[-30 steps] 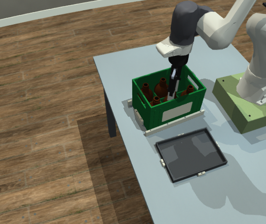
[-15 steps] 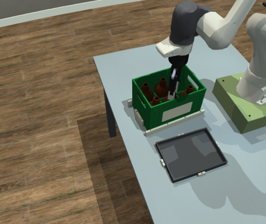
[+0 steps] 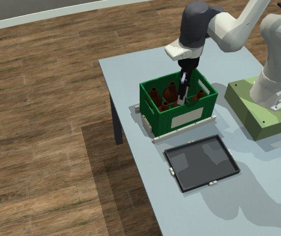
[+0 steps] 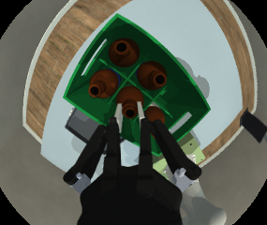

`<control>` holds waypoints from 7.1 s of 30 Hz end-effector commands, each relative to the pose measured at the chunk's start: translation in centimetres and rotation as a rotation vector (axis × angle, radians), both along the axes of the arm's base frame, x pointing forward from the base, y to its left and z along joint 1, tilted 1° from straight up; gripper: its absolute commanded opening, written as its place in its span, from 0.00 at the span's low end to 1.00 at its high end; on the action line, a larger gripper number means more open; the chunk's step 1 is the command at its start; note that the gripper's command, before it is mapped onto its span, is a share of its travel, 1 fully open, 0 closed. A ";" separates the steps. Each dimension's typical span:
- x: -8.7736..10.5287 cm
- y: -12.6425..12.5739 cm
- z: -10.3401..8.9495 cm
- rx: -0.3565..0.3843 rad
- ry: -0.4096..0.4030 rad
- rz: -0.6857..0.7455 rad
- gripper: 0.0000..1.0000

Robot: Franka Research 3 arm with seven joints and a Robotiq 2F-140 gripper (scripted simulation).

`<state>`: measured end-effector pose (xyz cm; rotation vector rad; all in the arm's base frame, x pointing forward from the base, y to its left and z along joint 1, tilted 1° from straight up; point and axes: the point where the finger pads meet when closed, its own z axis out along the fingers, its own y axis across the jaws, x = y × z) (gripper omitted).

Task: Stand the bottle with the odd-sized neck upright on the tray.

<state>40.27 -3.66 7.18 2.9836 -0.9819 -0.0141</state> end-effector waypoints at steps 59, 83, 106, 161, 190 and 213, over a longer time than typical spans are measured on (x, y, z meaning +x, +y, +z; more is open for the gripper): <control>0.0 0.0 -0.1 0.001 0.000 0.006 0.44; 0.0 0.0 -0.1 0.001 0.000 0.006 0.44; 0.0 0.0 2.5 0.001 0.000 0.006 0.44; 0.0 0.0 8.5 0.001 0.000 0.006 0.10; 9.9 -7.3 8.5 0.001 -0.001 0.006 0.44; 9.9 -7.3 8.5 0.001 -0.001 0.006 0.44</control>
